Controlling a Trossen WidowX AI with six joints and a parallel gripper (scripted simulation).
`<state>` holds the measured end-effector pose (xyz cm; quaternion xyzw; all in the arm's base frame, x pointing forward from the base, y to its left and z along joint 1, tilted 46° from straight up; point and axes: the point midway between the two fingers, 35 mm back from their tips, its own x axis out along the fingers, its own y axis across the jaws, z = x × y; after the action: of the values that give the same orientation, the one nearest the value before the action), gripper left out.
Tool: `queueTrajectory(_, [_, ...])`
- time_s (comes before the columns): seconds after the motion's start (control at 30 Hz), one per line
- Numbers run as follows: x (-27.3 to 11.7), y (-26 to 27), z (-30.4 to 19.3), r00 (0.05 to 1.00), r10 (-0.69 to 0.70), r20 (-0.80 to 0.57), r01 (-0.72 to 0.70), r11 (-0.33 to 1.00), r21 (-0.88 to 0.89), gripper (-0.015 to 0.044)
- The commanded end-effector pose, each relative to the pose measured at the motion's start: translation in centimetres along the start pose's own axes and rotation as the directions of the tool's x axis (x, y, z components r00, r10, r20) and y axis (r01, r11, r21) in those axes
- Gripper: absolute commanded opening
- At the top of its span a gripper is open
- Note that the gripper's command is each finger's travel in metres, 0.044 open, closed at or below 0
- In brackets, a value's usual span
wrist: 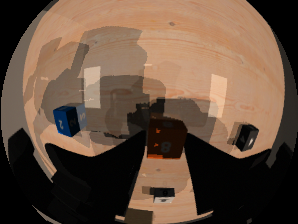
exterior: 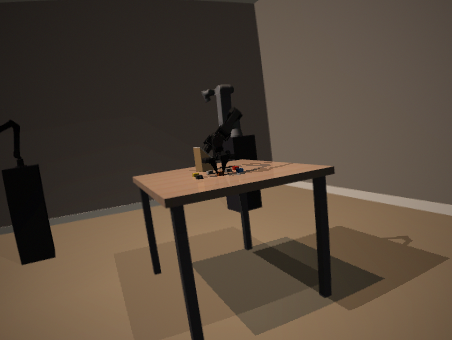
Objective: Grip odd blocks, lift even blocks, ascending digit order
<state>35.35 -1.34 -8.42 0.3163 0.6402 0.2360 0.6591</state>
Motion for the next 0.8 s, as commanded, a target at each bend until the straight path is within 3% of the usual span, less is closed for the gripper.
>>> queueTrajectory(0.0, [0.05,0.02,0.00,1.000,0.002,0.001,-0.002,1.000,0.005,0.0120])
queueTrajectory(0.77, [-0.71,0.01,0.02,1.000,0.002,0.001,-0.002,1.000,0.005,0.0120])
